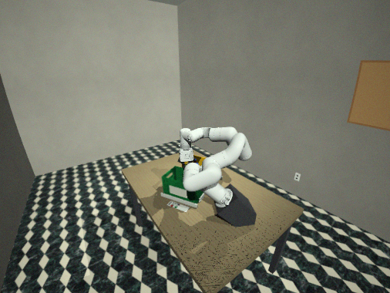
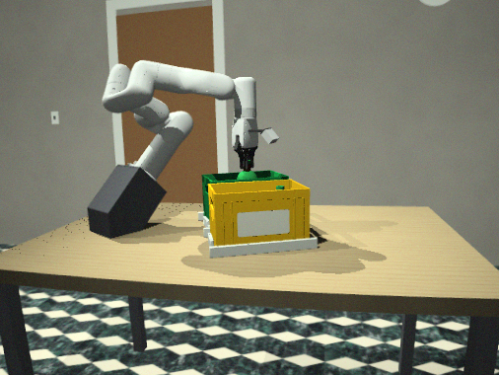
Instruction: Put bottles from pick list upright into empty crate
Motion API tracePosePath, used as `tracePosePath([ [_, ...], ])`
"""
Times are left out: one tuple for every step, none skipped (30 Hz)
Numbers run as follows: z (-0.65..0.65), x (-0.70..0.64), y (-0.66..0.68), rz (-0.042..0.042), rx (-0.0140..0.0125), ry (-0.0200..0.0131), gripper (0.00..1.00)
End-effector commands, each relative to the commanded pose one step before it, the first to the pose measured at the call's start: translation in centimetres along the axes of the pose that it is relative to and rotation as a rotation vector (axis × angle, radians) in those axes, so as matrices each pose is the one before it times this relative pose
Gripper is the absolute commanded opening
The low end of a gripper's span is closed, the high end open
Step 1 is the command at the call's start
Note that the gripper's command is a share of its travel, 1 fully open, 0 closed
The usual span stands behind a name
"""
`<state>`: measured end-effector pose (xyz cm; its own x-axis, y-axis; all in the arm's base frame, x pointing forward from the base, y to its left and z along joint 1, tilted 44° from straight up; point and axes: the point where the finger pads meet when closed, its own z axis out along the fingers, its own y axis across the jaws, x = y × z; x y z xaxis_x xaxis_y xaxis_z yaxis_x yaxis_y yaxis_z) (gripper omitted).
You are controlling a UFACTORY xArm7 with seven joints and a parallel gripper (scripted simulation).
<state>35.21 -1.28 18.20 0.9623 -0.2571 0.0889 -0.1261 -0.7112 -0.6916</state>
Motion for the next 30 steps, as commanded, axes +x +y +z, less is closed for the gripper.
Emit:
tracePosePath([
  [0.372,0.107,0.020,0.00070,-0.00039,0.00383,0.00],
  [0.100,-0.001,0.000,0.00000,0.00000,0.00000,0.00],
  [0.100,-0.001,0.000,0.00000,0.00000,0.00000,0.00],
  [0.100,-0.001,0.000,0.00000,0.00000,0.00000,0.00],
  [0.100,0.000,0.000,0.00000,0.00000,0.00000,0.00],
  [0.100,0.000,0.000,0.00000,0.00000,0.00000,0.00],
  [0.100,0.000,0.000,0.00000,0.00000,0.00000,0.00],
  [0.100,0.000,0.000,0.00000,0.00000,0.00000,0.00],
  [0.100,0.000,0.000,0.00000,0.00000,0.00000,0.00],
  [0.100,0.000,0.000,0.00000,0.00000,0.00000,0.00],
  [0.000,0.000,0.000,0.00000,0.00000,0.00000,0.00],
  [0.000,0.000,0.000,0.00000,0.00000,0.00000,0.00],
  [0.101,0.000,0.000,0.00000,0.00000,0.00000,0.00],
  [0.100,0.001,0.000,0.00000,0.00000,0.00000,0.00],
  [0.100,0.001,0.000,0.00000,0.00000,0.00000,0.00],
  [0.100,0.001,0.000,0.00000,0.00000,0.00000,0.00],
  [0.100,-0.001,0.000,0.00000,0.00000,0.00000,0.00],
  [0.100,-0.001,0.000,0.00000,0.00000,0.00000,0.00],
  [0.100,-0.001,0.000,0.00000,0.00000,0.00000,0.00],
  [0.100,-0.001,0.000,0.00000,0.00000,0.00000,0.00],
  [0.100,-0.001,0.000,0.00000,0.00000,0.00000,0.00],
  [0.100,0.000,0.000,0.00000,0.00000,0.00000,0.00],
  [0.100,0.000,0.000,0.00000,0.00000,0.00000,0.00],
  [0.100,0.000,0.000,0.00000,0.00000,0.00000,0.00],
  [0.100,0.000,0.000,0.00000,0.00000,0.00000,0.00],
  [0.100,0.000,0.000,0.00000,0.00000,0.00000,0.00],
  [0.100,0.000,0.000,0.00000,0.00000,0.00000,0.00],
  [0.000,0.000,0.000,0.00000,0.00000,0.00000,0.00],
  [0.000,0.000,0.000,0.00000,0.00000,0.00000,0.00],
  [0.101,0.000,0.000,0.00000,0.00000,0.00000,0.00],
])
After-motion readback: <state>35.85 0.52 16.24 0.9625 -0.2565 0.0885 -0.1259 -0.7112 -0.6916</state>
